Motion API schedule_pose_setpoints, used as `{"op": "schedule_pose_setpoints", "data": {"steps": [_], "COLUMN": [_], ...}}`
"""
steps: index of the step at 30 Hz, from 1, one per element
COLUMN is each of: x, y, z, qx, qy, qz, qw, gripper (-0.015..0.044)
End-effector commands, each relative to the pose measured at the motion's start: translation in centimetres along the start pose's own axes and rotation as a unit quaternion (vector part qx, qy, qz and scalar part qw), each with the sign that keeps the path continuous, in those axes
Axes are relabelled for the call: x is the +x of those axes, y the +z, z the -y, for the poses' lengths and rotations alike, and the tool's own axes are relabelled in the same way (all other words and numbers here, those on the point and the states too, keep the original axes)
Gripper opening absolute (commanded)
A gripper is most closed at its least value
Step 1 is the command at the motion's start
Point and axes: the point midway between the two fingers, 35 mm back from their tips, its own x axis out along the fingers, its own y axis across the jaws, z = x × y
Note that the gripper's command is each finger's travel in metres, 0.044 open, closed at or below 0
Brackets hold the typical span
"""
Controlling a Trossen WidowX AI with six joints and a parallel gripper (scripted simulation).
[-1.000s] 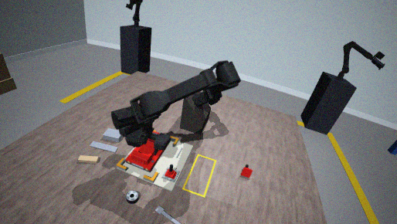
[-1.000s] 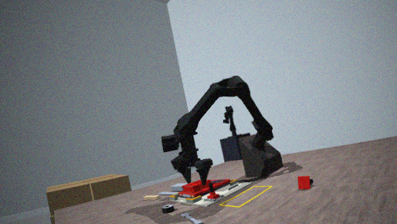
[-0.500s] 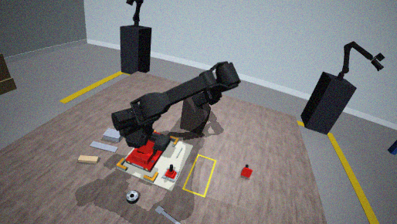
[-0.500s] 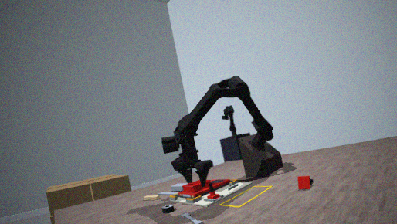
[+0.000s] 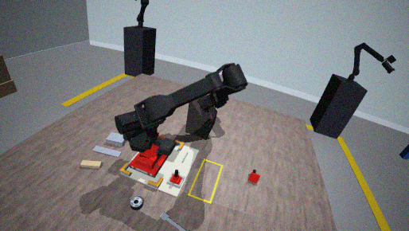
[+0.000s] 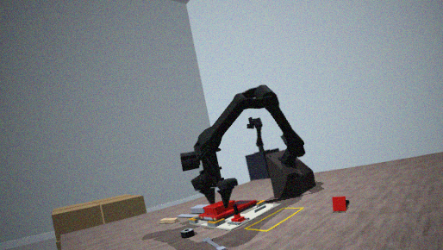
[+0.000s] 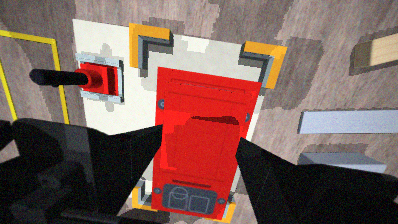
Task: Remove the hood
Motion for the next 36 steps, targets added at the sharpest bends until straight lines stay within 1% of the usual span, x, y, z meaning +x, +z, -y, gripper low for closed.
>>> {"op": "schedule_pose_setpoints", "data": {"steps": [1, 3, 4, 36], "x": [-0.2, -0.4, -0.4, -2.5], "y": [0.0, 0.0, 0.0, 0.0], "z": [0.0, 0.1, 0.1, 0.0], "qx": [-0.002, -0.002, -0.002, -0.001], "qy": [-0.001, -0.001, -0.001, -0.001], "qz": [0.0, 0.0, 0.0, 0.0], "qw": [1.0, 1.0, 1.0, 1.0], "gripper": [0.0065, 0.0012, 0.0, 0.0]}}
